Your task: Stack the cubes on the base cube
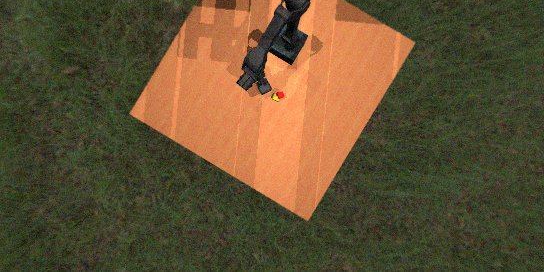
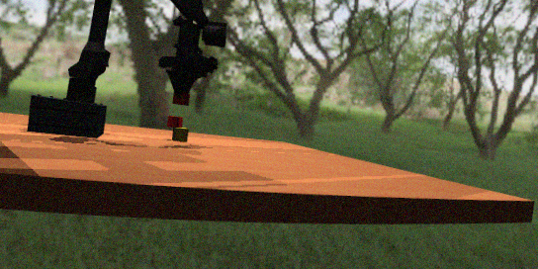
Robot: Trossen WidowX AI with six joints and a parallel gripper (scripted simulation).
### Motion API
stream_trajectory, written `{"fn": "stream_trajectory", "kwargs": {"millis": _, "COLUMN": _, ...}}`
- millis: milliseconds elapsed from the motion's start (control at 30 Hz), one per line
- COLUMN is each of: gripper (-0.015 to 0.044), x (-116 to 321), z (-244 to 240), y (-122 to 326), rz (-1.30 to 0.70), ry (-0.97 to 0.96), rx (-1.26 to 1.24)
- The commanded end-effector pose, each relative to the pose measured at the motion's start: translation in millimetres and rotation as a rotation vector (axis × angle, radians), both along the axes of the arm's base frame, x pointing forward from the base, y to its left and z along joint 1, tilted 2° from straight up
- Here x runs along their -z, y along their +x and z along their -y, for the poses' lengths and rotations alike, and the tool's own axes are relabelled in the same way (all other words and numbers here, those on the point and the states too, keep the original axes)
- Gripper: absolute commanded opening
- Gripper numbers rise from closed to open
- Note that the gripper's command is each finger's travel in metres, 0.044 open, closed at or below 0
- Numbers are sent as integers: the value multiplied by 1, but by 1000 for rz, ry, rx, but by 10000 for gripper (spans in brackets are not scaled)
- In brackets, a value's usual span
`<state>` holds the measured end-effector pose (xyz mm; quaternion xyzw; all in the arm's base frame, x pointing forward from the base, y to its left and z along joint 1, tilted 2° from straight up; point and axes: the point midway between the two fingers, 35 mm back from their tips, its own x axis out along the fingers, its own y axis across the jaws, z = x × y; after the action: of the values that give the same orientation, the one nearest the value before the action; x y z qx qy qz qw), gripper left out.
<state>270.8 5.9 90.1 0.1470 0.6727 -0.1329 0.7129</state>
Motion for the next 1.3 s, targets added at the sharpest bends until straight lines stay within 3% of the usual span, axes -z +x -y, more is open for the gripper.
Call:
{"fn": "stream_trajectory", "kwargs": {"millis": 0, "gripper": 105, "x": 0, "z": -10, "y": 4, "rz": -2, "ry": -1, "rx": 14}}
{"fn": "stream_trajectory", "kwargs": {"millis": 1267, "gripper": 105, "x": 5, "z": -117, "y": 18, "rz": -1, "ry": 14, "rx": 119}}
